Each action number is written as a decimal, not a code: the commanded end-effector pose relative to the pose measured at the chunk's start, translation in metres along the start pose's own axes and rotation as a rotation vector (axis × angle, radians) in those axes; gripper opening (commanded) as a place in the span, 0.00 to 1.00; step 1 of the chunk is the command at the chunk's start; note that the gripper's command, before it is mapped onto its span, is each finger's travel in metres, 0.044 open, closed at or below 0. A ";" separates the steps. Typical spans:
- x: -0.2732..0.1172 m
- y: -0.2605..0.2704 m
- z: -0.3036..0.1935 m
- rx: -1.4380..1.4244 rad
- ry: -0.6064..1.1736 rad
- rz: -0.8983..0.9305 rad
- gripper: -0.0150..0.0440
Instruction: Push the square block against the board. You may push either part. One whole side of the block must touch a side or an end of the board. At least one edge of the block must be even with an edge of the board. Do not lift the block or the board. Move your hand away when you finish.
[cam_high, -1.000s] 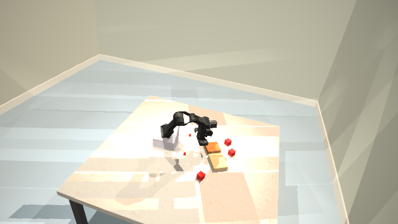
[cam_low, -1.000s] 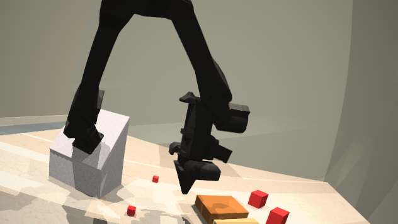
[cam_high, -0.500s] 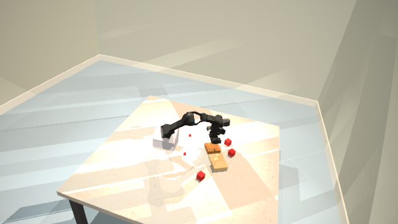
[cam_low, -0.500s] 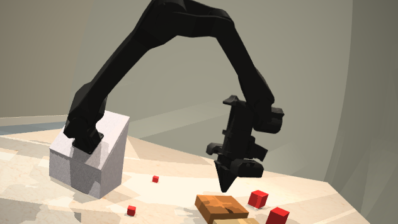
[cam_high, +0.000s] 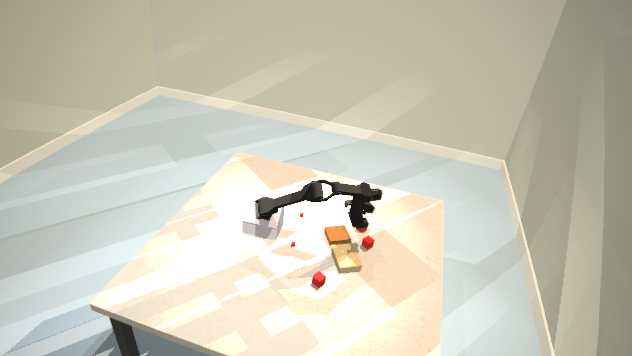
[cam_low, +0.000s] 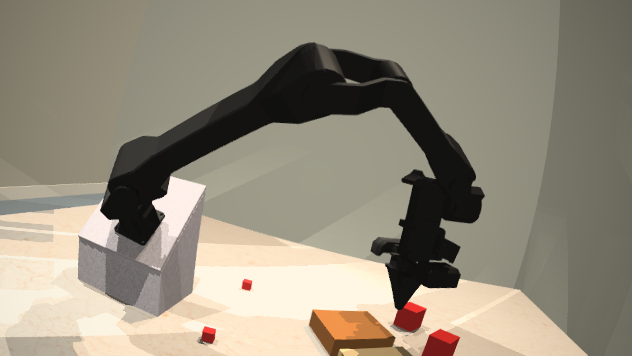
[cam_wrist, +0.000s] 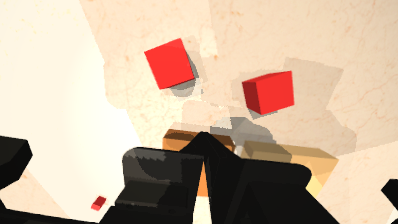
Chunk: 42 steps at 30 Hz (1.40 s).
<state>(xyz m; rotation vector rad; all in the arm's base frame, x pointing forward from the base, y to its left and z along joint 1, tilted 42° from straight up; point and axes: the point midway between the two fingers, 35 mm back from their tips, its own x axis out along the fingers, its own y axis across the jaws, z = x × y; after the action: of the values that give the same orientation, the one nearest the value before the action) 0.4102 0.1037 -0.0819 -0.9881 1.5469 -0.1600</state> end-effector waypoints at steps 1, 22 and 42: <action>0.040 -0.001 0.003 -0.001 0.011 0.000 0.25; 0.052 -0.001 -0.015 -0.002 0.013 -0.001 0.25; 0.051 -0.002 -0.005 -0.002 0.012 -0.001 0.25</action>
<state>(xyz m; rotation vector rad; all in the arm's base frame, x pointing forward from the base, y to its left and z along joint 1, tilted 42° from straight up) 0.4058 0.0649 -0.1165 -0.9874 1.5601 -0.1636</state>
